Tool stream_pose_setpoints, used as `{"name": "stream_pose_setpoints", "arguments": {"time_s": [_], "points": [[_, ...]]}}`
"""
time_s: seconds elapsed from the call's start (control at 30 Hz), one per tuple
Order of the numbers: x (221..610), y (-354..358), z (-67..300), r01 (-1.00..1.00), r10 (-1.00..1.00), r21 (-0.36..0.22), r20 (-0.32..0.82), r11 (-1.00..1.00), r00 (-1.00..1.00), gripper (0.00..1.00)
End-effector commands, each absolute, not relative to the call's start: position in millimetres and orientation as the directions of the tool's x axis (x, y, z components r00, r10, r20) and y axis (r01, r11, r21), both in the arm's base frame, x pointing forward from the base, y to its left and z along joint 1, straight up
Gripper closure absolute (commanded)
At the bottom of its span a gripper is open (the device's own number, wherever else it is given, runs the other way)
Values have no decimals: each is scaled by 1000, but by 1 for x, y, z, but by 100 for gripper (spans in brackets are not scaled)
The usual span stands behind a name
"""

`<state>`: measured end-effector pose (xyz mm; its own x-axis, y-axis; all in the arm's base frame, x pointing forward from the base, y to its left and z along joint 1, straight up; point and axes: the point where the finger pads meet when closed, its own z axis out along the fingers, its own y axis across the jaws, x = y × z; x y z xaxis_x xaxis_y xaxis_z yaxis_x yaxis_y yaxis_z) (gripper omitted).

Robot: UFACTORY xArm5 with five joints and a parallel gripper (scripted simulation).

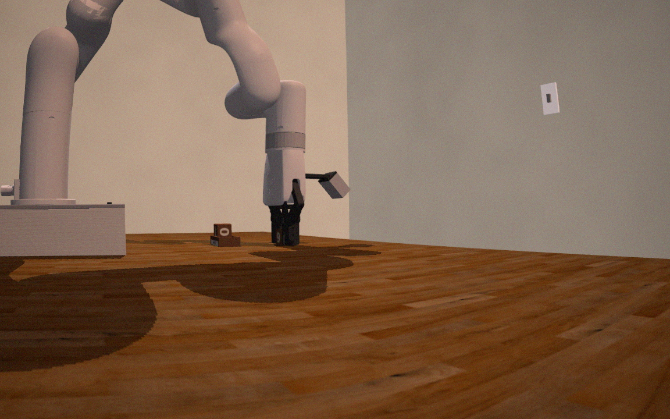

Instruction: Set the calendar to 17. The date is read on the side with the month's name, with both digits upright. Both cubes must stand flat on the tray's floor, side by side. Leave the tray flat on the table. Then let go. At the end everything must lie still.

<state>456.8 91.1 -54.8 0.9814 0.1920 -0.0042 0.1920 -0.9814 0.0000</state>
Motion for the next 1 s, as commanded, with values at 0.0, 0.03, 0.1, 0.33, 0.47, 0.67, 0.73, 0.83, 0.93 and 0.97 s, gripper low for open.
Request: {"name": "stream_pose_setpoints", "arguments": {"time_s": [0.0,0.03,0.1,0.33,0.47,0.67,0.73,0.83,0.93,0.97], "points": [[458,91,-54,192,192,0,-1,-981,981,53],[458,91,-54,192,192,0,-1,-981,981,73],[458,91,-54,192,192,0,-1,-981,981,73],[458,91,-54,192,192,0,-1,-981,981,73],[458,91,-54,192,192,0,-1,-981,981,73],[458,91,-54,192,192,0,-1,-981,981,73],[458,91,-54,192,192,0,-1,-981,981,73],[458,91,-54,192,192,0,-1,-981,981,73],[458,91,-54,192,192,0,-1,-981,981,73],[458,91,-54,192,192,0,-1,-981,981,73]]}}
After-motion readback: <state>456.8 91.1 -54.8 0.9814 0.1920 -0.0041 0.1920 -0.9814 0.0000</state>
